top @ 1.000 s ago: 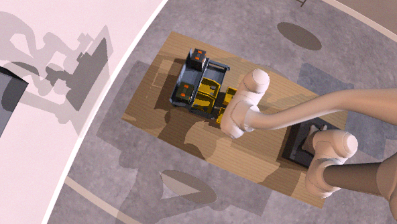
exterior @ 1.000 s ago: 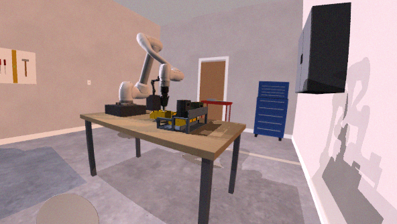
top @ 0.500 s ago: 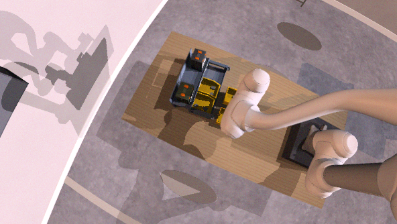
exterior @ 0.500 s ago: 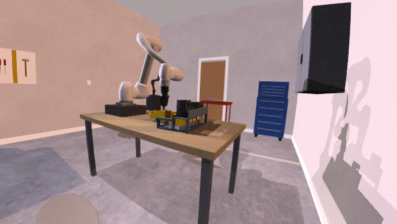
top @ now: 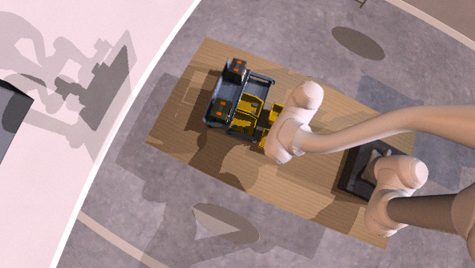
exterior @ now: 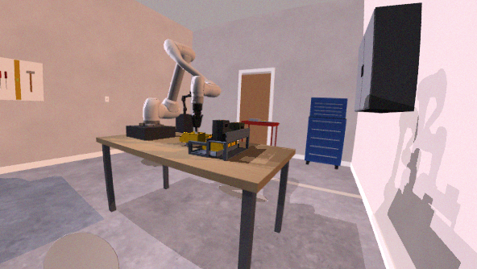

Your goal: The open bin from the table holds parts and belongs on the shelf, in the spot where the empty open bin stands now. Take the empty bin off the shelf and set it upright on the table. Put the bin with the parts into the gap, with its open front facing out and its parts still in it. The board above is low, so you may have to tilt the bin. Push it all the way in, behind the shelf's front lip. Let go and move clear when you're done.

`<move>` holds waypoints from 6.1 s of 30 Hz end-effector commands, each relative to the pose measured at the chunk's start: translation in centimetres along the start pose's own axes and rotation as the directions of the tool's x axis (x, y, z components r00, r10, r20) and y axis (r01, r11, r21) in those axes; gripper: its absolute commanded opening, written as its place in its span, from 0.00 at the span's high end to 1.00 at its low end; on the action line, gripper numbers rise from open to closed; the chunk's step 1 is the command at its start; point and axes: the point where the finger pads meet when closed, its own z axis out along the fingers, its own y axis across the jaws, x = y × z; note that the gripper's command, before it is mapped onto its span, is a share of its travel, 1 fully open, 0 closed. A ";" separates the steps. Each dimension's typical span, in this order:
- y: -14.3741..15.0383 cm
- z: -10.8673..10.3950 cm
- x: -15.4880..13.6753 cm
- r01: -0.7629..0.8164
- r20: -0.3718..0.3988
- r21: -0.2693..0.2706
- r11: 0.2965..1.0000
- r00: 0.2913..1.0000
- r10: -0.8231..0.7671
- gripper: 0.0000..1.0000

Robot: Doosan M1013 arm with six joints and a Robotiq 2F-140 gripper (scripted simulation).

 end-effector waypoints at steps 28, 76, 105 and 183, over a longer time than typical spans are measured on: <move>12.6 0.0 -0.7 0.002 -0.002 -0.001 1.000 1.000 -0.002 0.90; 13.0 0.6 -1.0 0.002 -0.002 -0.001 1.000 1.000 -0.002 0.90; 12.9 0.7 3.0 0.002 -0.002 -0.001 1.000 1.000 -0.002 0.90; 12.6 -0.2 4.3 0.002 0.188 -0.005 1.000 0.982 -0.001 0.90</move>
